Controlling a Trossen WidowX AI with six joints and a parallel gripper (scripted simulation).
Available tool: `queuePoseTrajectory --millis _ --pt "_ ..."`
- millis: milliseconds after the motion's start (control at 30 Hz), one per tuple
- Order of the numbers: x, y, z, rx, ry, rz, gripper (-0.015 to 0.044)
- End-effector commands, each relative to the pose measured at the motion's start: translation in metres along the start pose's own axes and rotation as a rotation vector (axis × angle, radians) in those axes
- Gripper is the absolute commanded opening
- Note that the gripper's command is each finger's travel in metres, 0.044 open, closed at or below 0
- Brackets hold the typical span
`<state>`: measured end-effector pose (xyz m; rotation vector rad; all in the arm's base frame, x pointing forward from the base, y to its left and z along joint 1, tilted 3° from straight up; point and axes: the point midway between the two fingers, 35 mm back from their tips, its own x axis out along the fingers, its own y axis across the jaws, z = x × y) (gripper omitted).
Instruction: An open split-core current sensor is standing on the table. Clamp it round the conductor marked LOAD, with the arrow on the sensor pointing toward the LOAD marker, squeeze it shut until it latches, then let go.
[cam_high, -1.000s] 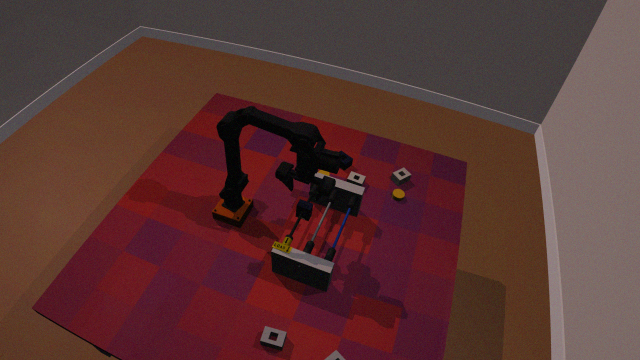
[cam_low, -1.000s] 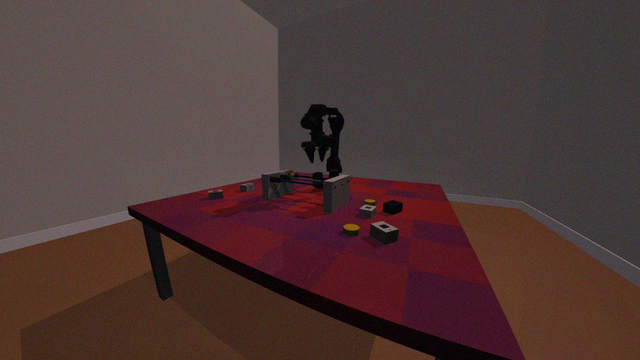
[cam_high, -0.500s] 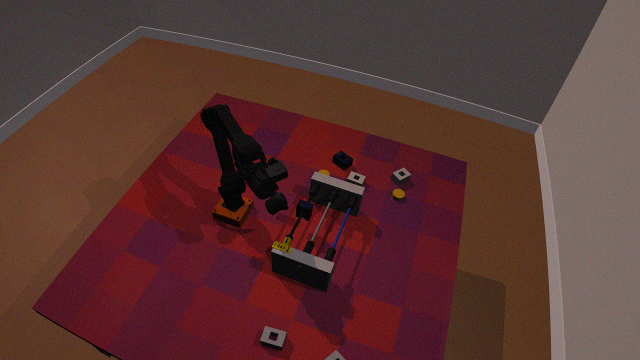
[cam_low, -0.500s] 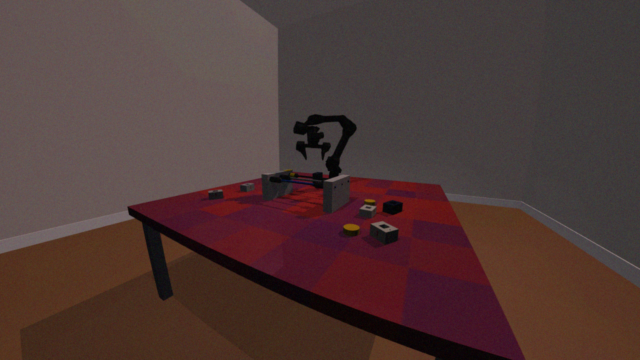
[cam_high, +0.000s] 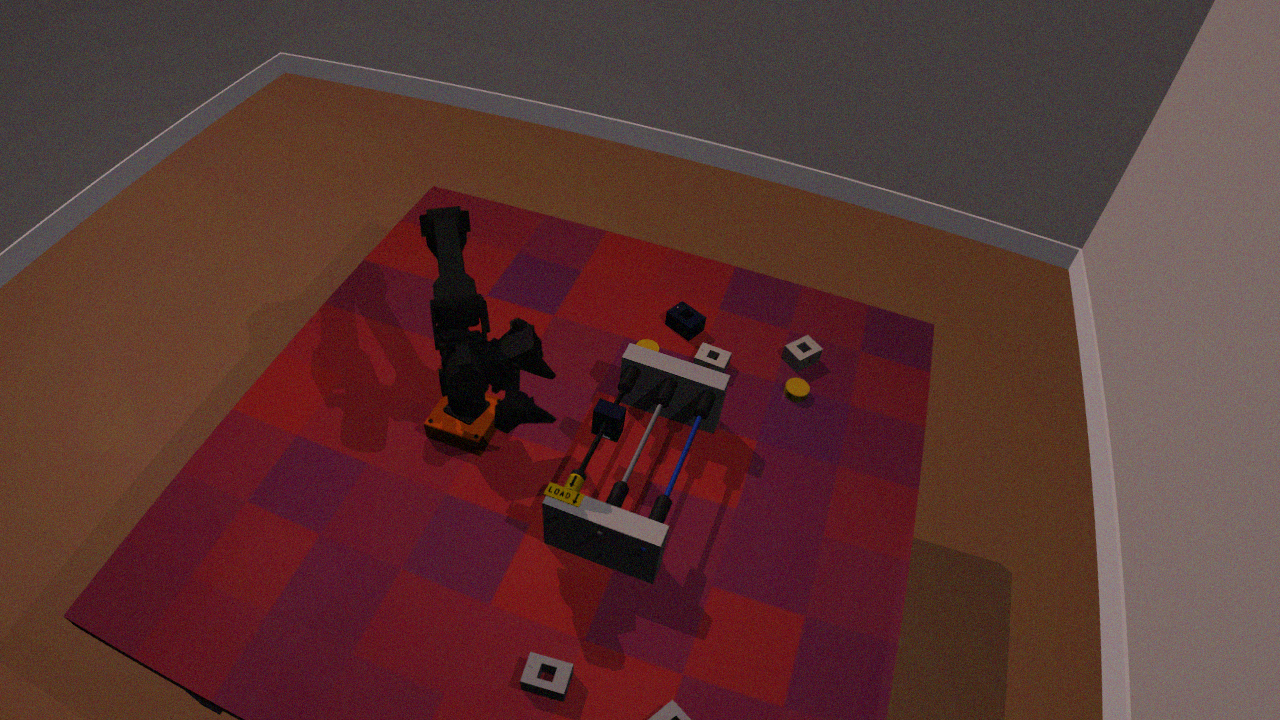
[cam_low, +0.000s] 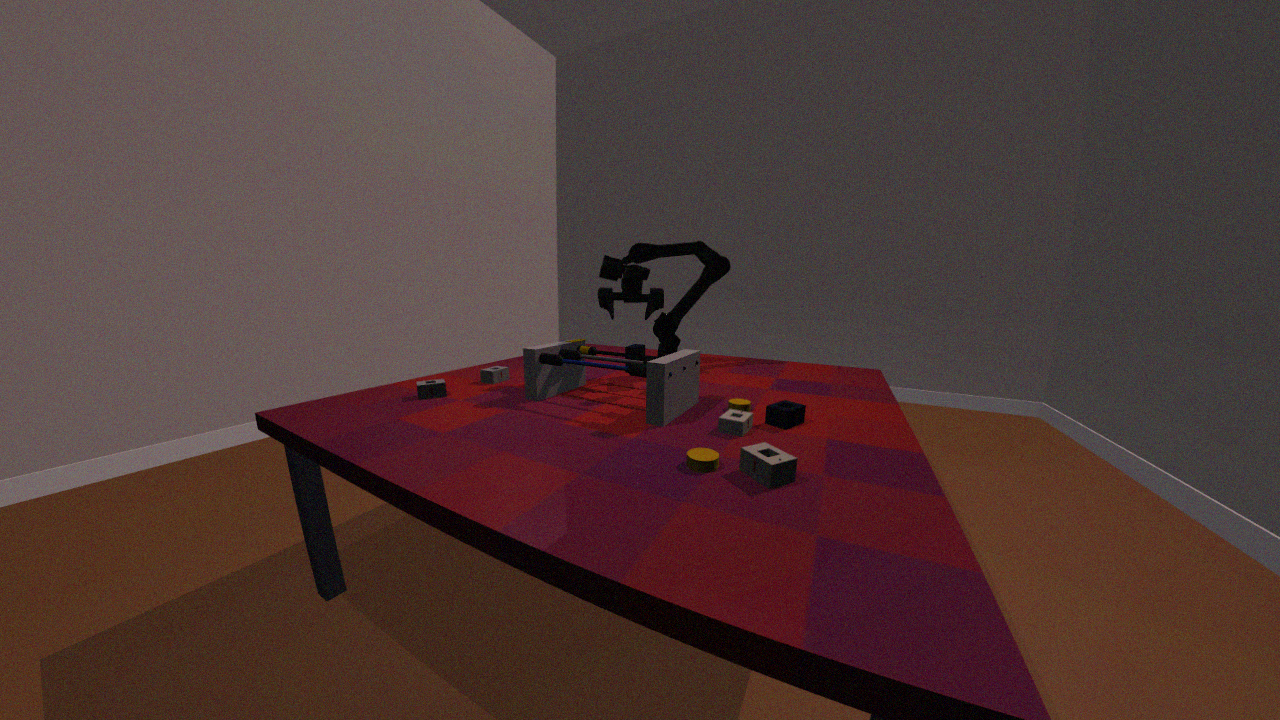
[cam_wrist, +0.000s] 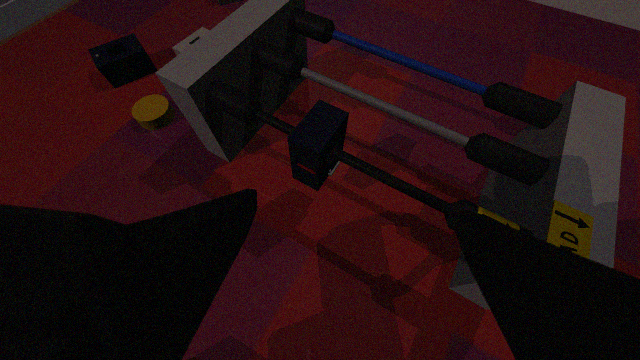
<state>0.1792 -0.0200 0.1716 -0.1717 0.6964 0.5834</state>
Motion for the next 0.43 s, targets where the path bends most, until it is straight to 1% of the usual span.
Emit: queuePoseTrajectory --millis 0,233,367,400 --pt "-0.0006 -0.0011 -0.0001 -0.005 0.007 -0.003 0.0440" --pt "-0.0003 -0.0011 0.0003 -0.011 0.014 0.002 0.0440" --pt "0.0067 -0.0008 0.0097 -0.138 0.143 0.102 0.0440" --pt "0.0024 0.0003 0.0023 -0.049 0.058 0.037 0.0440"
